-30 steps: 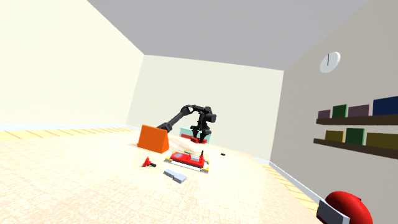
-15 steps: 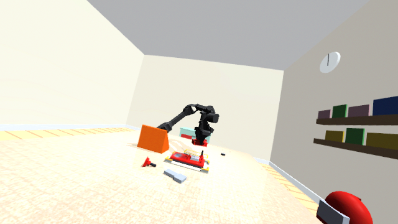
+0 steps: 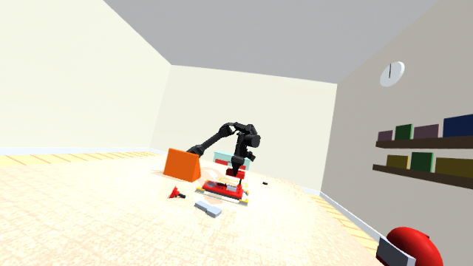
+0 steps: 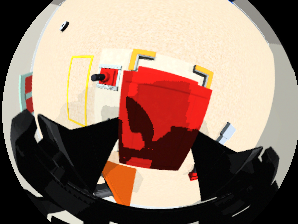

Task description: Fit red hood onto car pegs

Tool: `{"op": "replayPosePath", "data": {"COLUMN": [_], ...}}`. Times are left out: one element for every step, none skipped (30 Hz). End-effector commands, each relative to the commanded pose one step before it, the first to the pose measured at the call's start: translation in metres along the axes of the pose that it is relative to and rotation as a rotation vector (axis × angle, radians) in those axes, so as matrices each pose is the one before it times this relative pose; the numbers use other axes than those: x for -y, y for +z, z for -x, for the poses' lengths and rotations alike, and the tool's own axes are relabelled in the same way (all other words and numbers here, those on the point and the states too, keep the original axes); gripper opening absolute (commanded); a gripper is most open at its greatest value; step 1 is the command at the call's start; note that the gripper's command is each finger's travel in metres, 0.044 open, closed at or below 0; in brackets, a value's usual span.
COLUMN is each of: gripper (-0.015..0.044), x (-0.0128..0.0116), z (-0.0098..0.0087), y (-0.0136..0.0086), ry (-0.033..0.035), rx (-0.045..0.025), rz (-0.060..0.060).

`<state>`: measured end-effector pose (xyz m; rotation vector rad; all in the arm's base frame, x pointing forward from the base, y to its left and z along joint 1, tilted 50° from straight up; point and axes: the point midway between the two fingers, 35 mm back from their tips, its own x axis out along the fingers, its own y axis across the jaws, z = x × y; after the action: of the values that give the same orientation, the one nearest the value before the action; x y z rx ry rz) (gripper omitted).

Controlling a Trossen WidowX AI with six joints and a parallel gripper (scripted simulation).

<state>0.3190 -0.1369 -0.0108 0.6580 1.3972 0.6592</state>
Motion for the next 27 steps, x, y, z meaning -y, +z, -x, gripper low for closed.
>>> {"op": "replayPosePath", "data": {"gripper": [0.0000,0.0000,0.0000,0.0000,0.0000,0.0000,0.0000,0.0000,0.0000,0.0000,0.0000,0.0000,0.0000,0.0000,0.0000,0.0000,0.0000,0.0000,0.0000,0.0000,0.0000,0.0000,0.0000,0.0000,0.0000,0.0000,0.0000], "x": [0.01157,-0.00065,-0.00164,-0.00065,0.00001,-0.00004,0.00000,0.00001,0.00001,0.00001,0.00001,0.00002,0.00002,0.00002,0.00002,0.00002,0.00002,0.00002,0.00002,0.00002,0.00002,0.00002,0.00002,0.00002,0.00002,0.00002,0.00002], "z": [0.00123,0.00000,-0.00002,-0.00001,-0.00032,-0.00064,-0.00006,-0.00011,-0.00017,-0.00023,-0.00028,-0.00033,-0.00034,-0.00034,-0.00034,-0.00034,-0.00034,-0.00034,-0.00034,-0.00034,-0.00034,-0.00034,-0.00034,-0.00034,-0.00034,-0.00034,-0.00034], "y": [-0.00117,0.00005,0.00012,0.00005,-0.00019,-0.00021,0.00001,0.00001,0.00002,0.00003,0.00004,0.00004,0.00004,0.00004,0.00004,0.00004,0.00004,0.00004,0.00004,0.00004,0.00003,0.00003,0.00003,0.00003,0.00003,0.00003,0.00003], "ry": [-0.00578,0.00004,0.00010,0.00004,0.00001,-0.00022,-0.00001,-0.00001,-0.00002,-0.00002,-0.00003,-0.00003,-0.00003,-0.00003,-0.00003,-0.00003,-0.00003,-0.00003,-0.00003,-0.00003,-0.00003,-0.00003,-0.00003,-0.00003,-0.00003,-0.00003,-0.00003], "rx": [0.00454,-0.00001,-0.00002,-0.00001,0.00000,0.00048,0.00000,0.00001,0.00001,0.00002,0.00002,0.00003,0.00003,0.00003,0.00003,0.00003,0.00003,0.00003,0.00003,0.00003,0.00003,0.00003,0.00003,0.00003,0.00003,0.00003,0.00003], "rz": [-0.0543,0.0000,0.0000,0.0000,0.0000,0.0003,0.0000,0.0000,0.0000,0.0000,0.0000,0.0000,0.0000,0.0000,0.0000,0.0000,0.0000,0.0000,0.0000,0.0000,0.0000,0.0000,0.0000,0.0000,0.0000,0.0000,0.0000]}}
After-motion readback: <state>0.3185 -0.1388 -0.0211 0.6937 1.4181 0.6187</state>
